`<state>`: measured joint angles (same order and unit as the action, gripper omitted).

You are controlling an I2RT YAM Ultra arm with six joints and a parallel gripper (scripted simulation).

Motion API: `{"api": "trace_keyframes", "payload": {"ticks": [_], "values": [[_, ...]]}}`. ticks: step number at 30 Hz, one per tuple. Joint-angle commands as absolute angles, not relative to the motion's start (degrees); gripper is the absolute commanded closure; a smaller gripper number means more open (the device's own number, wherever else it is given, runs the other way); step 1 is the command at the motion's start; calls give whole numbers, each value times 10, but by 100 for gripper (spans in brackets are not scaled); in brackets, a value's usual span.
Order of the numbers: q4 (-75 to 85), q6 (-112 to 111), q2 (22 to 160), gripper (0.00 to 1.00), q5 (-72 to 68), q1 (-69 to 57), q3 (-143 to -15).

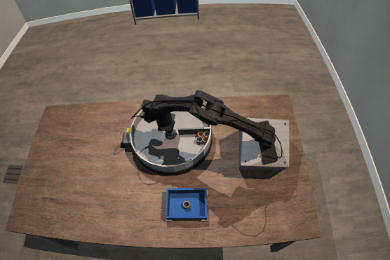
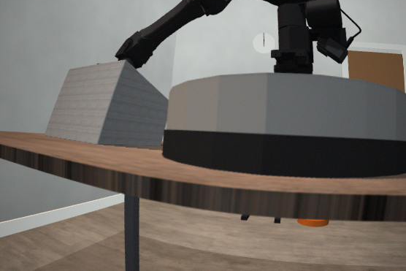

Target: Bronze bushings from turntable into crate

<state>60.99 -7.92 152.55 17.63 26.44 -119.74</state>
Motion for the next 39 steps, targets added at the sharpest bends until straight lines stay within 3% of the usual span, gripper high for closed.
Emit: {"api": "trace_keyframes", "payload": {"ticks": [1, 39], "values": [[599, -73, 1530, 100, 180, 262, -1184], [596, -73, 1515, 100, 180, 266, -1192]]}}
